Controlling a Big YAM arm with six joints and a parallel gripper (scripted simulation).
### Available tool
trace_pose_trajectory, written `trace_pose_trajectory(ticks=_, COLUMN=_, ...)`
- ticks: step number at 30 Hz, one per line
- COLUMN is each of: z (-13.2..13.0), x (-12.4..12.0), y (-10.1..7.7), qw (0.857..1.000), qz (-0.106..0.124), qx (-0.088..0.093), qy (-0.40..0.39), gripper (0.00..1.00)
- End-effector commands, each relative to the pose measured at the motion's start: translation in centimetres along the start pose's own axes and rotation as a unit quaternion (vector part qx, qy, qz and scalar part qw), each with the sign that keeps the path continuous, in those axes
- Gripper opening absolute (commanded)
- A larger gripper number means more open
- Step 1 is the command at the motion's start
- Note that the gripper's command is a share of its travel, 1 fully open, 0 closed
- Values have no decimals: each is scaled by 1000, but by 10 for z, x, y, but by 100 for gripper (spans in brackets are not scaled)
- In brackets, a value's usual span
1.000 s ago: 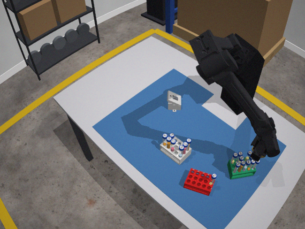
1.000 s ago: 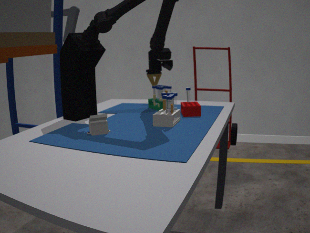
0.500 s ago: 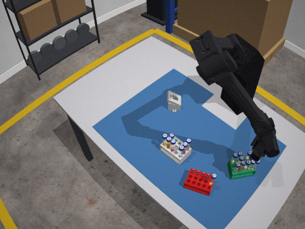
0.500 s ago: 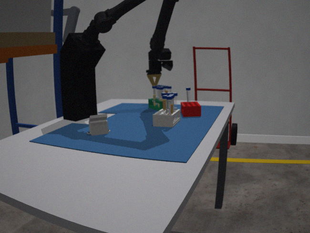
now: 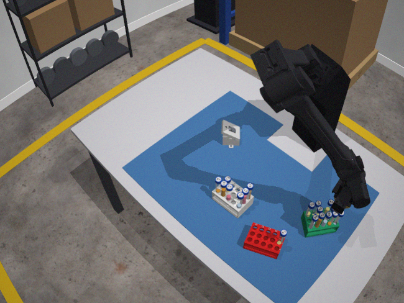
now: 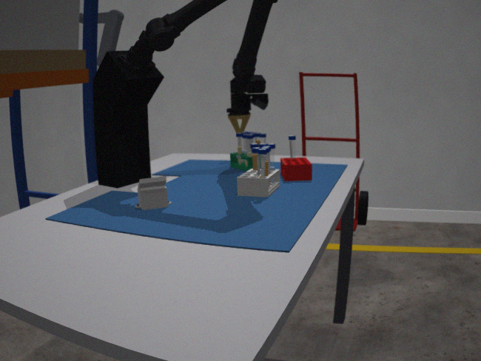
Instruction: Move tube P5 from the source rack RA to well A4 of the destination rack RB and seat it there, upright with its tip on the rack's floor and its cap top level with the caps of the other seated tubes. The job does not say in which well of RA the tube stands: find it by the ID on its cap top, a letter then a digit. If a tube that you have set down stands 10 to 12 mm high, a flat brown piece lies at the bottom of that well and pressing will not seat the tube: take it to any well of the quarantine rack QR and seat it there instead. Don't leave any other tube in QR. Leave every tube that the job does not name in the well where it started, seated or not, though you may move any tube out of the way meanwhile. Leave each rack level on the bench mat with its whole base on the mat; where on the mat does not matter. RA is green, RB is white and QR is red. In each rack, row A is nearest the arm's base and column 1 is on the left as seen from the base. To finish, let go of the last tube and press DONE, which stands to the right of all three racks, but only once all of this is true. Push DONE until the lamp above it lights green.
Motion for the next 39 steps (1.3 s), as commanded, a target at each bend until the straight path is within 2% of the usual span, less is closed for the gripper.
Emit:
trace_pose_trajectory(ticks=1, z=5, x=2, y=-5, qw=1000, qz=-3, qx=7, qy=0, gripper=0)
trace_pose_trajectory(ticks=9, z=5, x=2, y=-5, qw=1000, qz=-3, qx=7, qy=0, gripper=0)
trace_pose_trajectory(ticks=11, z=9, x=0, y=-16, qw=1000, qz=-3, qx=13, qy=-3, gripper=0)
trace_pose_trajectory(ticks=39, z=7, x=2, y=-41, qw=1000, qz=-4, qx=12, qy=-2, gripper=0)
Point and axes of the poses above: the point where the finger pads meet when closed, its own y axis out along the fingers, its own z axis across the jaws, x = y × z, the point moved 3 cm from there along -y, back along the fingers, and after that the axes turned 13 degrees about y, right-handed, at the moved point
